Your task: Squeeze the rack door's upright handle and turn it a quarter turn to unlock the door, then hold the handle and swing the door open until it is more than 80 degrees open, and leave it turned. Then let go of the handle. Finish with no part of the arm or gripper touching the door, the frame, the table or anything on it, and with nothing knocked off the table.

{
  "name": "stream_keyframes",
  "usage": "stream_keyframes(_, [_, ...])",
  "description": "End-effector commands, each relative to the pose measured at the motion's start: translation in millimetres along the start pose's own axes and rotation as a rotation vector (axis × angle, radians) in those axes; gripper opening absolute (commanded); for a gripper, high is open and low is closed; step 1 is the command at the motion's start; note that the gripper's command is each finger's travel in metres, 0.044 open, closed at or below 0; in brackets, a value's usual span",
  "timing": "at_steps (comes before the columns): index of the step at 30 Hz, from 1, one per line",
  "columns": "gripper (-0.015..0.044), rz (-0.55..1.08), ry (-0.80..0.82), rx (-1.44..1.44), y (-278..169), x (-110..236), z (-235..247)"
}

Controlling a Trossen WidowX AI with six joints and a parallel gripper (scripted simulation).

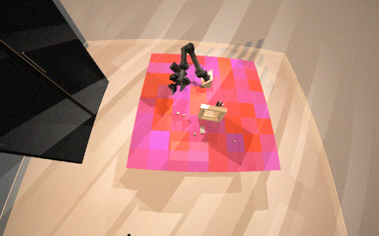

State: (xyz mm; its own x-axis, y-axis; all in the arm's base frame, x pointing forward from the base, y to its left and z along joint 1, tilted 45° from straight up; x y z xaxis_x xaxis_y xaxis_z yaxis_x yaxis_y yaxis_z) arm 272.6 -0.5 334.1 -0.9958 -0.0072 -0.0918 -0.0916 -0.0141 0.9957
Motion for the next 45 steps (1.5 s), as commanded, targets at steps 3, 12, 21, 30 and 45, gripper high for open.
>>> stream_keyframes(3, [0.0321,0.038,0.004,-0.017,-4.4,-5.3,3.0])
stream_keyframes(12, [0.0292,0.267,0.014,-0.091,-33.6,-33.1,23.9])
stream_keyframes(21, [0.0292,0.493,0.004,-0.103,-65.3,-52.3,49.3])
stream_keyframes(30, [0.0292,0.699,0.026,-0.086,-97.6,-61.1,85.3])
stream_keyframes(45, [0.0292,0.988,-0.055,0.028,-147.1,-64.1,129.1])
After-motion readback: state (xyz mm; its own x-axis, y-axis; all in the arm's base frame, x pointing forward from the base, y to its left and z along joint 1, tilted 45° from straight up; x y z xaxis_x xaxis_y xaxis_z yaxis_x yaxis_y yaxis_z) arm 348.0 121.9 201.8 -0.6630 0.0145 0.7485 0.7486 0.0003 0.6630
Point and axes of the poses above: the point midway between the two fingers, 35 mm back from their tips, its own x axis back along the fingers, its own z axis across the jaws, y = z × x, the point moved 4 cm from there along x, back along the fingers
